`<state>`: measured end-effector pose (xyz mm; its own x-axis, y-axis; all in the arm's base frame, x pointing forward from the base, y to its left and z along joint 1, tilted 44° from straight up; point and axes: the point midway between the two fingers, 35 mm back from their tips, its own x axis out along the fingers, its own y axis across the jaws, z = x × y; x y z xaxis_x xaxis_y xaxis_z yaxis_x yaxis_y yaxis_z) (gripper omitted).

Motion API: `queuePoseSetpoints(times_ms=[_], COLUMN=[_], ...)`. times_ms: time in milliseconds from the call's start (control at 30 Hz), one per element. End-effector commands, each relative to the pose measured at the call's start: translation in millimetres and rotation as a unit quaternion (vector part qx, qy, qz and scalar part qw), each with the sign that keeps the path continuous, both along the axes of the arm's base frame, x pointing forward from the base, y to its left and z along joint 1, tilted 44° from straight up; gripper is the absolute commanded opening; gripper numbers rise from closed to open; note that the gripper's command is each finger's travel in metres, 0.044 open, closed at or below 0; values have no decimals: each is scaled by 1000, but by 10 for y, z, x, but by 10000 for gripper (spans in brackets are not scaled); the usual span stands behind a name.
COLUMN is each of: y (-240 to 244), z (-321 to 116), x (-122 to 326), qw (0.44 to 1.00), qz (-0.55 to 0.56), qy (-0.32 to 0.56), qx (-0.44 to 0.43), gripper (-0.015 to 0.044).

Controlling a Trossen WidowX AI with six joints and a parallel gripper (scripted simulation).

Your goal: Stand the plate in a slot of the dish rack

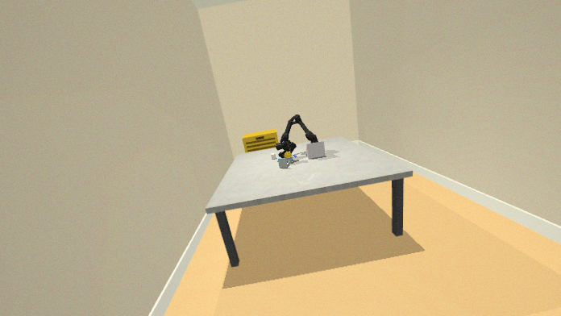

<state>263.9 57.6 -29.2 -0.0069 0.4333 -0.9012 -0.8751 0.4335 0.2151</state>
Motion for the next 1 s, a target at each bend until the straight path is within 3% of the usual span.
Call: queuePoseSetpoints(times_ms=[0,633,967], y=[-41,-256,-264], z=[16,117,123], x=[18,55,54], qw=[998,939,935], qz=[33,164,169], qy=[-47,-284,-293], qx=[32,105,105], gripper=[0,0,0])
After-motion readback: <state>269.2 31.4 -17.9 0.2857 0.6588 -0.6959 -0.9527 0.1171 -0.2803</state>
